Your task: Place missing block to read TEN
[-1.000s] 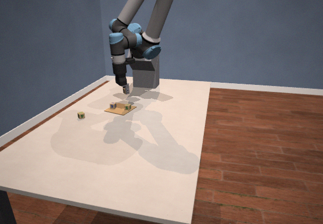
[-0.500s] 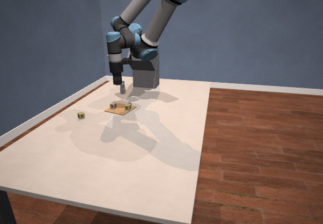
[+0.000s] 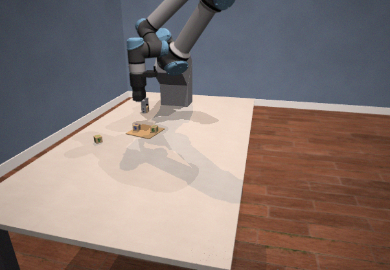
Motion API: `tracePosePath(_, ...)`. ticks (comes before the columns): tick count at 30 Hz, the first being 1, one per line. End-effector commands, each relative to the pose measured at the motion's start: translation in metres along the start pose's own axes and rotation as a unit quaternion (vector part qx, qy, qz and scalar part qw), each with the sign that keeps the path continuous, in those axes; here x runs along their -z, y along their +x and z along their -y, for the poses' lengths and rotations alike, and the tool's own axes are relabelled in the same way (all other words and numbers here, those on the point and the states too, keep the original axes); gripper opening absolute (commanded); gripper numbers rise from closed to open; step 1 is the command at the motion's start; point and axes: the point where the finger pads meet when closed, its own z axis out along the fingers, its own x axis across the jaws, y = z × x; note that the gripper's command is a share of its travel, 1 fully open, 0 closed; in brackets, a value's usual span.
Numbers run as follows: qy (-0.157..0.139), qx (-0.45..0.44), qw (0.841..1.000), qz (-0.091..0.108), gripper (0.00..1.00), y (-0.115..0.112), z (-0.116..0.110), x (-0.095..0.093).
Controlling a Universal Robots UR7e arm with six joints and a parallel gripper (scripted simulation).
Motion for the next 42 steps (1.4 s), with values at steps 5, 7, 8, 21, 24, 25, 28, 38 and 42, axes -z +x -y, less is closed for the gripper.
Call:
tracePosePath(5,-0.001,-0.031,1.0,-0.004,0.57,0.002,-0.0032,0.0008)
tracePosePath(7,-0.002,-0.036,0.999,-0.005,0.57,0.0023,-0.0038,0.0009)
tracePosePath(8,-0.002,-0.038,0.999,-0.005,0.57,0.0024,-0.004,0.0009)
tracePosePath(21,-0.002,-0.043,0.999,-0.005,0.57,0.0027,-0.0045,0.001)
tracePosePath(24,-0.002,-0.043,0.999,-0.005,0.57,0.0027,-0.0045,0.001)
tracePosePath(25,-0.002,-0.043,0.999,-0.005,0.57,0.0027,-0.0045,0.001)
tracePosePath(28,-0.002,-0.043,0.999,-0.005,0.57,0.0027,-0.0045,0.001)
tracePosePath(38,-0.002,-0.043,0.999,-0.005,0.57,0.0027,-0.0045,0.0005)
tracePosePath(42,-0.002,-0.043,0.999,-0.005,0.57,0.0027,-0.0045,-0.0004)
